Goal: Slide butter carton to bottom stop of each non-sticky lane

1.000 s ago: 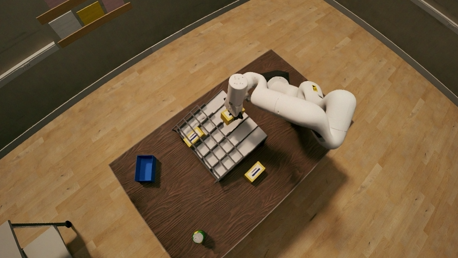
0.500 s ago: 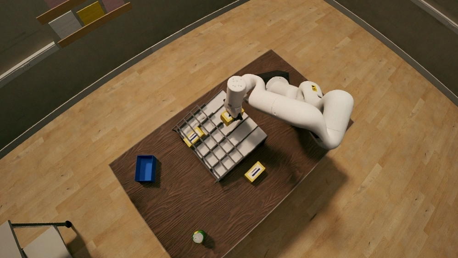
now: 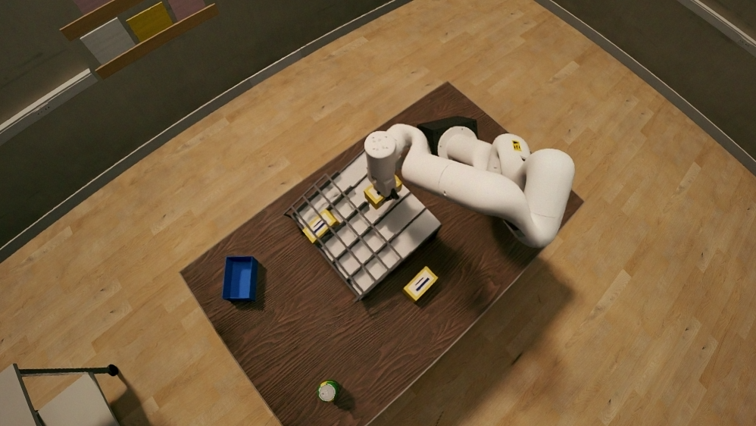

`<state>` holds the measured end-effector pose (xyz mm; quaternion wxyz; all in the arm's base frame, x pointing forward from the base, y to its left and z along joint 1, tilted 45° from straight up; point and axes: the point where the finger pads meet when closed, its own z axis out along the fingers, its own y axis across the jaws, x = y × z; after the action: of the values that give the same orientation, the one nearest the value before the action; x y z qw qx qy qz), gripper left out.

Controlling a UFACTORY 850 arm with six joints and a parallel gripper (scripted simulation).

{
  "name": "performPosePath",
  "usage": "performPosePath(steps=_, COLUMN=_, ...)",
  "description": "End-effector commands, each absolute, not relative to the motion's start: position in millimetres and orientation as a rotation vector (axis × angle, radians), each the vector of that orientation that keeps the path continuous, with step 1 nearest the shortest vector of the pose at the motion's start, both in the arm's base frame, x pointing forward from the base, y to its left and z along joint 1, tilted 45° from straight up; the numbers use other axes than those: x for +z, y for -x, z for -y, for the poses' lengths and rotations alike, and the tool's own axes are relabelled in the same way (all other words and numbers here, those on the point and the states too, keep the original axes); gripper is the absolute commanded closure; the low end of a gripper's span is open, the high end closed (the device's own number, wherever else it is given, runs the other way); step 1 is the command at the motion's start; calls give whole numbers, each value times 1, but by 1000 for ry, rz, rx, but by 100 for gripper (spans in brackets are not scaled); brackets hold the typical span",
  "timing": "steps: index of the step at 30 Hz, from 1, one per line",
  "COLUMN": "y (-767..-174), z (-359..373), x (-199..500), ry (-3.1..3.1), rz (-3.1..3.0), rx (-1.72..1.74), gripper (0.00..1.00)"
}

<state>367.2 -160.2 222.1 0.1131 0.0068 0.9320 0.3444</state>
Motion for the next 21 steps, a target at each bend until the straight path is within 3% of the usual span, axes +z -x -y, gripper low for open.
performPosePath(steps=1, y=-368, z=160, x=223, ry=31, rz=-2824, rx=1036, gripper=100)
performPosePath(steps=21, y=-368, z=160, x=223, ry=85, rz=-2911, rx=1063, gripper=100)
